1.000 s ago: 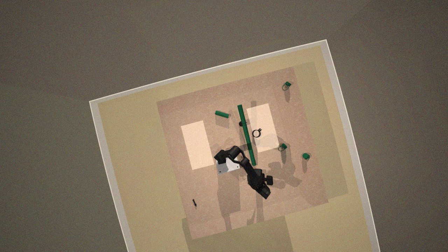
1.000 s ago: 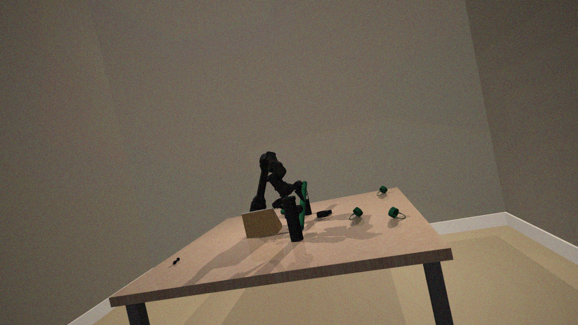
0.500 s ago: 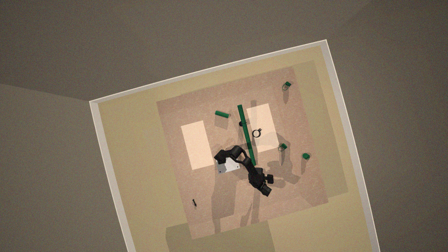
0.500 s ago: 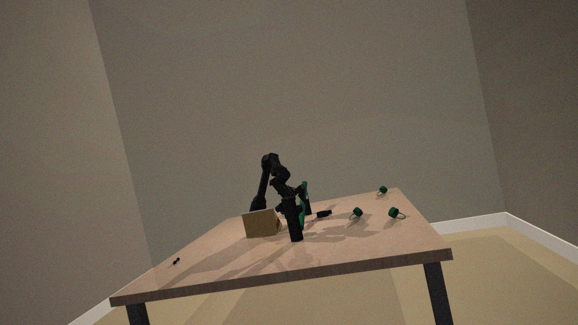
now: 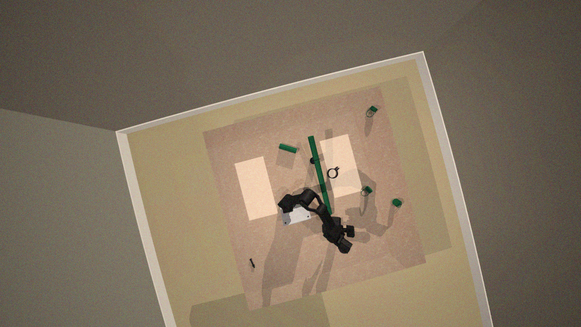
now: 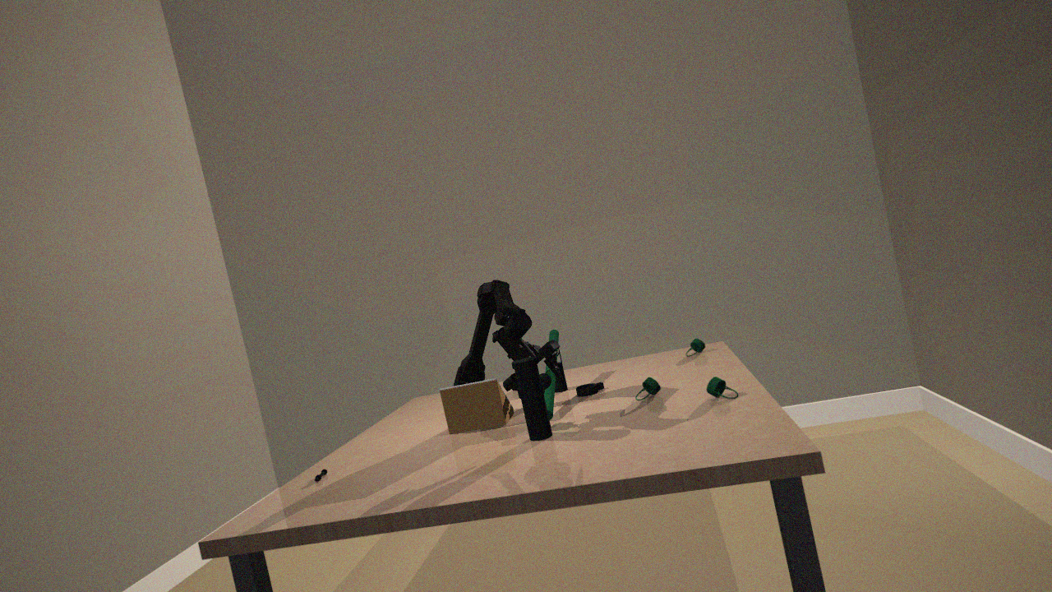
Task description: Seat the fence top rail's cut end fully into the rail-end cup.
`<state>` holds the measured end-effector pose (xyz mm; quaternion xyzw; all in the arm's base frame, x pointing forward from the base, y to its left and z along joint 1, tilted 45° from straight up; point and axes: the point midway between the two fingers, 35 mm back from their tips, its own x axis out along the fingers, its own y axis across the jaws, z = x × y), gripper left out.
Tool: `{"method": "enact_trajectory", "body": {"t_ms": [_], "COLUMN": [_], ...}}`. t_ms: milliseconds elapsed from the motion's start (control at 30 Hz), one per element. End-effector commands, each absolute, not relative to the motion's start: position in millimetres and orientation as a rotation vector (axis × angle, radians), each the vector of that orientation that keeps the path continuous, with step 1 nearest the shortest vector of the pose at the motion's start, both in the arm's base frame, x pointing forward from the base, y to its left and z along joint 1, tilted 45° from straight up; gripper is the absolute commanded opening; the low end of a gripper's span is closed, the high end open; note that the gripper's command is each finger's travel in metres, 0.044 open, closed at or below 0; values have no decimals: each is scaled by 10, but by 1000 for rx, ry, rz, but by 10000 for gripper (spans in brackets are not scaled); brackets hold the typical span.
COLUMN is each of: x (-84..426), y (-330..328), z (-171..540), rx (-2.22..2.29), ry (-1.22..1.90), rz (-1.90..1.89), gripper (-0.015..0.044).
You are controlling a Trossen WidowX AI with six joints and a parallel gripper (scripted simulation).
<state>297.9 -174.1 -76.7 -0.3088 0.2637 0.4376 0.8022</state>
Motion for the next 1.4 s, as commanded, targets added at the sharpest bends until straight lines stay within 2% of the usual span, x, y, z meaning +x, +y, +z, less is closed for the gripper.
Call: {"method": "enact_trajectory", "body": {"t_ms": [0, 300, 367, 467, 1367], "x": [2967, 2967, 2967, 2954, 2815], "y": [-1716, -1716, -1716, -1715, -1711], "z": [-794, -794, -794, -792, -784], "rx": [-646, -646, -646, -654, -732], "ry": [565, 565, 565, 553, 429], "rz": [939, 939, 939, 946, 1007], "gripper": [335, 99, 85, 7, 0]}}
